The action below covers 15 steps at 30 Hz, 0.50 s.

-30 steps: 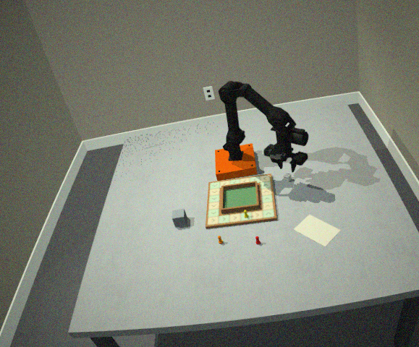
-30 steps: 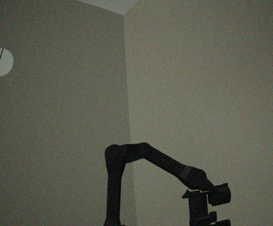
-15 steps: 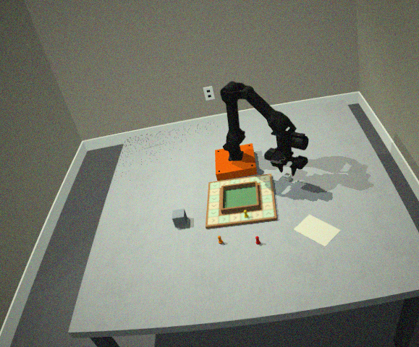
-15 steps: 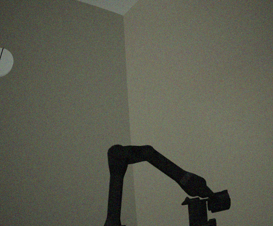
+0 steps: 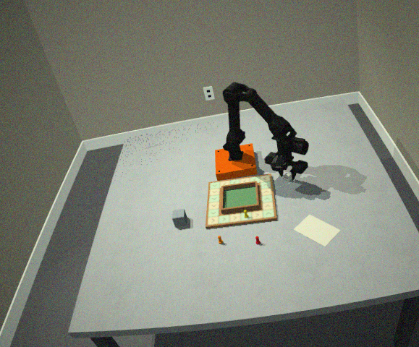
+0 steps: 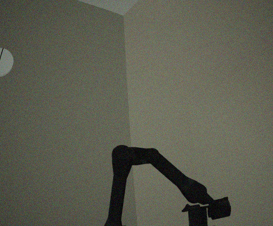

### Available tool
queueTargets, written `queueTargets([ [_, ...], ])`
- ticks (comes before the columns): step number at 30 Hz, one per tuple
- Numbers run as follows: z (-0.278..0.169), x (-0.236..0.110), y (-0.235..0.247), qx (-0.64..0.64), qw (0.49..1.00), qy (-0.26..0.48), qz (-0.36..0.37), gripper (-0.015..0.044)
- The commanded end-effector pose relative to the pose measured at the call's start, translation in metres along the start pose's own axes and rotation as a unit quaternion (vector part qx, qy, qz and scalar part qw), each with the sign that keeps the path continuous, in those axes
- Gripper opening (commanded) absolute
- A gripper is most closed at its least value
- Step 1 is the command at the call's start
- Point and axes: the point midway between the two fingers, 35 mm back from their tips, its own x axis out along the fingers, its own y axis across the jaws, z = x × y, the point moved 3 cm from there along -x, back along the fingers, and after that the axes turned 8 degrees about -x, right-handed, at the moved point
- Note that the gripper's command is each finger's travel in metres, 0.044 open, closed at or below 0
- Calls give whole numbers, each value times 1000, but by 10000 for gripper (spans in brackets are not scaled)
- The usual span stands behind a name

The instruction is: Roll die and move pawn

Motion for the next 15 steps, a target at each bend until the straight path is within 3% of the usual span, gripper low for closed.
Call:
queueTargets([
  [1, -1, 2, -1, -1, 1000, 3, 0, 222],
  [5, -1, 2, -1, -1, 1000, 3, 0, 117],
  [11, -1, 2, -1, -1, 1000, 3, 0, 78],
  [14, -1, -2, 0, -1, 1000, 3, 0, 0],
  [15, -1, -7, 1, -1, 1000, 3, 0, 0],
])
